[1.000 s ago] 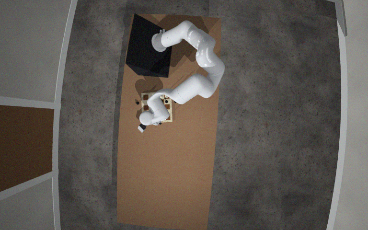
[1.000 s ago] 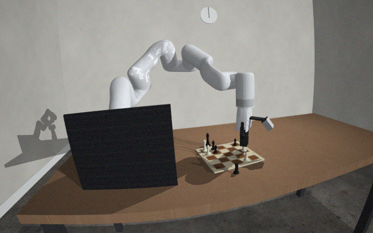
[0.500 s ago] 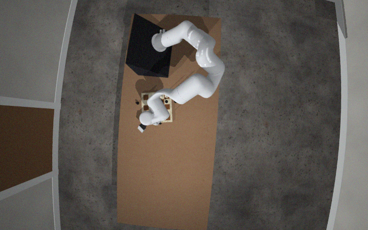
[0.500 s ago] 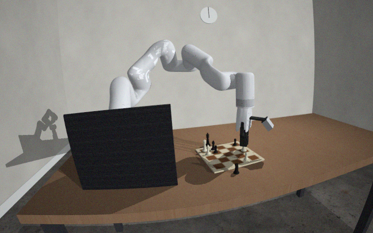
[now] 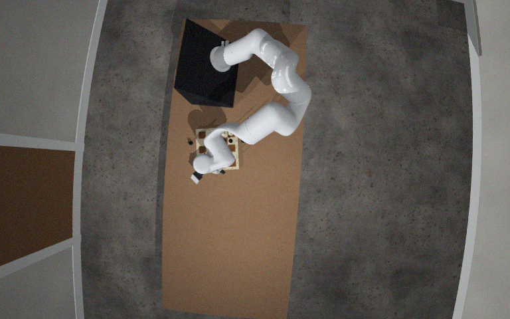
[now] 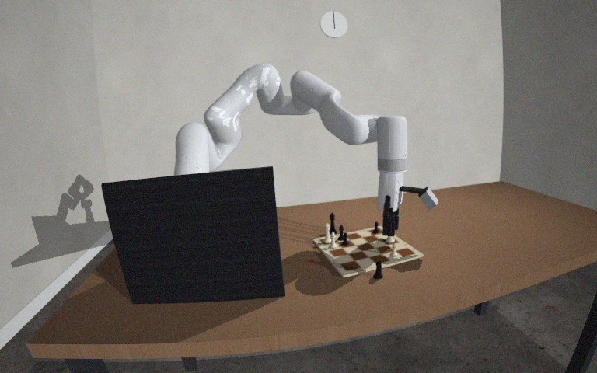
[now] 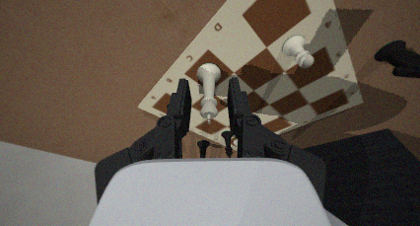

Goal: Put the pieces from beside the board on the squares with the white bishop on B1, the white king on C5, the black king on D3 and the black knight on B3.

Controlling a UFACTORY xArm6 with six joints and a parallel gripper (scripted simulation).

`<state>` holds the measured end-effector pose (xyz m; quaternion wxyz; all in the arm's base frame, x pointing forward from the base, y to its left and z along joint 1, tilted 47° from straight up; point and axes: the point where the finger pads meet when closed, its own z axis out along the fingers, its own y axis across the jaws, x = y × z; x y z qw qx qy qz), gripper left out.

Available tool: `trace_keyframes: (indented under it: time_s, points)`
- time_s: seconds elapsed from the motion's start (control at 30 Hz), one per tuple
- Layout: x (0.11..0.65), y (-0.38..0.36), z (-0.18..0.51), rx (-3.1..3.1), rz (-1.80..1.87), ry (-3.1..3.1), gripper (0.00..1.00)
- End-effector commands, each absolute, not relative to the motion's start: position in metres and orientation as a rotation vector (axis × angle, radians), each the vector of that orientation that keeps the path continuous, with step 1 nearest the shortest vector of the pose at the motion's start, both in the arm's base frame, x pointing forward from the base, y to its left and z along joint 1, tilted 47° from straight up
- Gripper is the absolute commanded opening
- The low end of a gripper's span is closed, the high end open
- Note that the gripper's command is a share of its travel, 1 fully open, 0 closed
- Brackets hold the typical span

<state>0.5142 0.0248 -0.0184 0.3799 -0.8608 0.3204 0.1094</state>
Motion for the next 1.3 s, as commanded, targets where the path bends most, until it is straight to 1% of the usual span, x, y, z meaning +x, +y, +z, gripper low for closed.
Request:
trace_keyframes:
  time_s: [0.0, 0.37, 0.97, 1.23, 1.27]
  points:
    - [0.515, 0.024, -0.017, -2.198, 0.275, 0.819, 0.42]
    - [0.515, 0.020, -0.014, -2.198, 0.275, 0.819, 0.42]
    - [0.511, -0.034, 0.037, -2.198, 0.275, 0.819, 0.42]
    - [0.510, -0.042, 0.045, -2.198, 0.275, 0.819, 0.42]
    - [0.510, -0.042, 0.045, -2.198, 0.275, 0.819, 1.00]
